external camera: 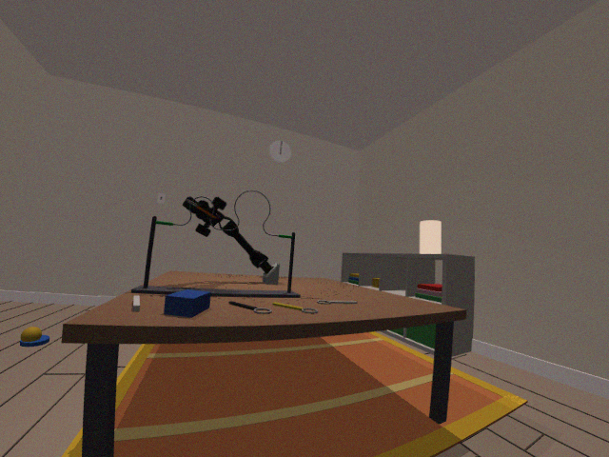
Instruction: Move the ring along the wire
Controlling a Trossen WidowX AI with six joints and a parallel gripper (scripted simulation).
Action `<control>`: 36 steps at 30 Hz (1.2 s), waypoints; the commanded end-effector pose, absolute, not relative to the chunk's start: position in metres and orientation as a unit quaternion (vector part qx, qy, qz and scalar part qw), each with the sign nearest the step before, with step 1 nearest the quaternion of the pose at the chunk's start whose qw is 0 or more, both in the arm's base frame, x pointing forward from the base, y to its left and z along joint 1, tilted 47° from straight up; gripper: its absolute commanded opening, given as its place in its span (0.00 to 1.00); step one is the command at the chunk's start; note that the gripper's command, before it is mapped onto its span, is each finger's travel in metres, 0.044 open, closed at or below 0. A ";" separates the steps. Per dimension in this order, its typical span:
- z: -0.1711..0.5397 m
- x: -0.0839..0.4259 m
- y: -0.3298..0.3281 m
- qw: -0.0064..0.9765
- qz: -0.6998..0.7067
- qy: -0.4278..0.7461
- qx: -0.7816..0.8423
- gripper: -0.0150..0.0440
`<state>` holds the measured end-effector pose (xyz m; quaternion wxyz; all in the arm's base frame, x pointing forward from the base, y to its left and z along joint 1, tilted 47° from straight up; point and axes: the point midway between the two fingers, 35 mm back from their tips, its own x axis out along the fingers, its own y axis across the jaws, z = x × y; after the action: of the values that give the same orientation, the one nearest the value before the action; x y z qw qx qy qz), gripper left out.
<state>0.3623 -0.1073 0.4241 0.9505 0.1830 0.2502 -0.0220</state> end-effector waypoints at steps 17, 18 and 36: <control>0.422 0.359 -0.133 0.962 -0.076 0.263 -0.015 0.00; 0.422 0.359 -0.134 0.961 -0.079 0.263 -0.025 0.00; 0.428 0.356 -0.157 0.934 -0.126 0.264 -0.203 0.00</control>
<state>0.3582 -0.1548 0.4271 0.9410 -0.1753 0.2642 -0.1186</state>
